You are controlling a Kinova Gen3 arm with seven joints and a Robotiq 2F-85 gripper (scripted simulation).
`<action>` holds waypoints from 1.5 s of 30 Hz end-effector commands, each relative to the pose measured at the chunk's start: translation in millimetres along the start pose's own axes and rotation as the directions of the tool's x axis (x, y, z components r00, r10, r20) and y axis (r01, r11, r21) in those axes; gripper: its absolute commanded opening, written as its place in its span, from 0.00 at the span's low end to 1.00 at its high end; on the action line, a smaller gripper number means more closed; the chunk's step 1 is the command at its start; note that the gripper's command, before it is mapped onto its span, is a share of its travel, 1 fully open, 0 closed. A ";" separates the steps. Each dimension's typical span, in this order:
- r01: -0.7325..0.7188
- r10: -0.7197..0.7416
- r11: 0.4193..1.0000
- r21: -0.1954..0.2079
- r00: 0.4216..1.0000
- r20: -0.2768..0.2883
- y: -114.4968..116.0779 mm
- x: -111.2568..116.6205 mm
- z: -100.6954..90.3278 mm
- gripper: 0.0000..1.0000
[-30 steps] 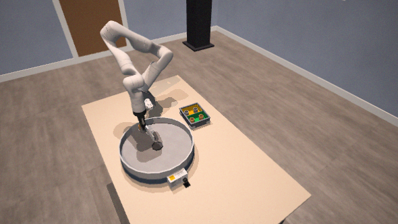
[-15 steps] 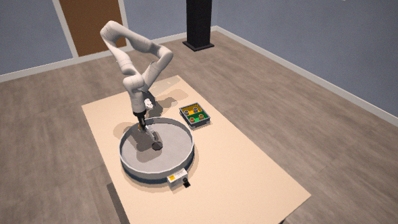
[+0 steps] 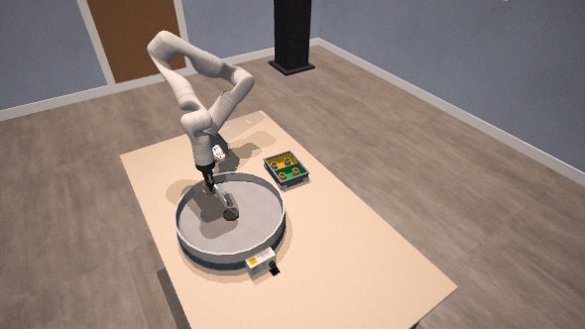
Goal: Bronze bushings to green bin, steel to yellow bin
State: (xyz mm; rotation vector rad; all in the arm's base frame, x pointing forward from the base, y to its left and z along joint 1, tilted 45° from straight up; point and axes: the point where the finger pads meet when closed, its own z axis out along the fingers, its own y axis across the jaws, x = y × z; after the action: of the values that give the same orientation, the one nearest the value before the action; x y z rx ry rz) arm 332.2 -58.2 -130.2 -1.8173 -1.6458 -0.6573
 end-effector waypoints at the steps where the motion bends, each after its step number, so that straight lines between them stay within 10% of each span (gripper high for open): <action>1: -0.001 0.001 1.000 -0.001 1.000 0.001 0.3 -0.2 4.2 0.14; 45: -0.004 0.004 1.000 -0.002 1.000 0.001 0.5 0.0 27.6 0.14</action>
State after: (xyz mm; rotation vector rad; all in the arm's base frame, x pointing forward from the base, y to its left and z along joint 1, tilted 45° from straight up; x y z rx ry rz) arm 331.4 -39.6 -148.4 -1.8172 -1.6455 -0.6571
